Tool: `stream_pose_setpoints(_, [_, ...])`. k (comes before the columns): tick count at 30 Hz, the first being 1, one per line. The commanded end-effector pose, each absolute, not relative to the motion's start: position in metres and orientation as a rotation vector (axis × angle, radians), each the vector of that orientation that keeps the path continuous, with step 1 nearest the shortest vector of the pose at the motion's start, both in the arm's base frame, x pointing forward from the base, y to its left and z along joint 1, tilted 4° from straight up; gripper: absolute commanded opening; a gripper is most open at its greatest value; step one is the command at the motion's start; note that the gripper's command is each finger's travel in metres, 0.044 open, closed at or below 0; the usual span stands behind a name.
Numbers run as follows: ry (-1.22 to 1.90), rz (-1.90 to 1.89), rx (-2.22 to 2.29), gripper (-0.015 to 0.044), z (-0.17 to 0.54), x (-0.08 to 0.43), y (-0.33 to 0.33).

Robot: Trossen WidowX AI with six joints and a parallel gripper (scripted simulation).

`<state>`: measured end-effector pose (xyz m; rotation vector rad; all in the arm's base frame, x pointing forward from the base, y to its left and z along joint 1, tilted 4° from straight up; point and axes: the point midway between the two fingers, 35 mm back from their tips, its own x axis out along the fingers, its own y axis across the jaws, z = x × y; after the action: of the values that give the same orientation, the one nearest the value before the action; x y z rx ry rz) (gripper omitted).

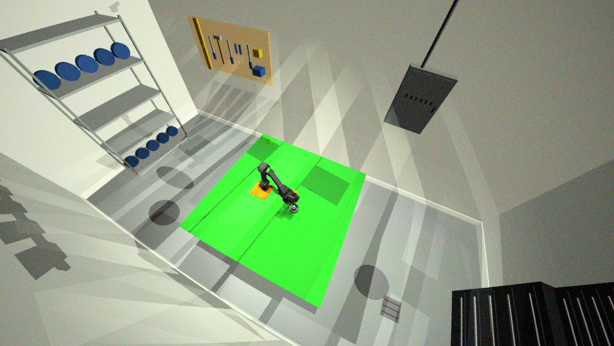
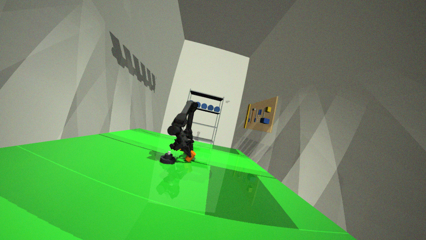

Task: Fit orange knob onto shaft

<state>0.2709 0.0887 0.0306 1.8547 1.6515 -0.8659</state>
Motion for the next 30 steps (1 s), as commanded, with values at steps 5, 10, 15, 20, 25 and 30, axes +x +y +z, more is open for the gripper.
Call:
stream_pose_setpoints(5, [1.709, -0.797, 1.916, 0.0179, 0.0275, 0.2677, 0.0834])
stream_pose_setpoints(10, [1.693, -0.812, 1.91, 0.026, 0.0284, 0.2699, 0.0832])
stream_pose_setpoints(15, [1.693, -0.812, 1.91, 0.026, 0.0284, 0.2699, 0.0832])
stream_pose_setpoints(20, [1.693, -0.812, 1.91, 0.026, 0.0284, 0.2699, 0.0832])
stream_pose_setpoints(25, [1.693, -0.812, 1.91, 0.026, 0.0284, 0.2699, 0.0832])
stream_pose_setpoints(30, [1.693, -0.812, 1.91, 0.026, 0.0284, 0.2699, 0.0832])
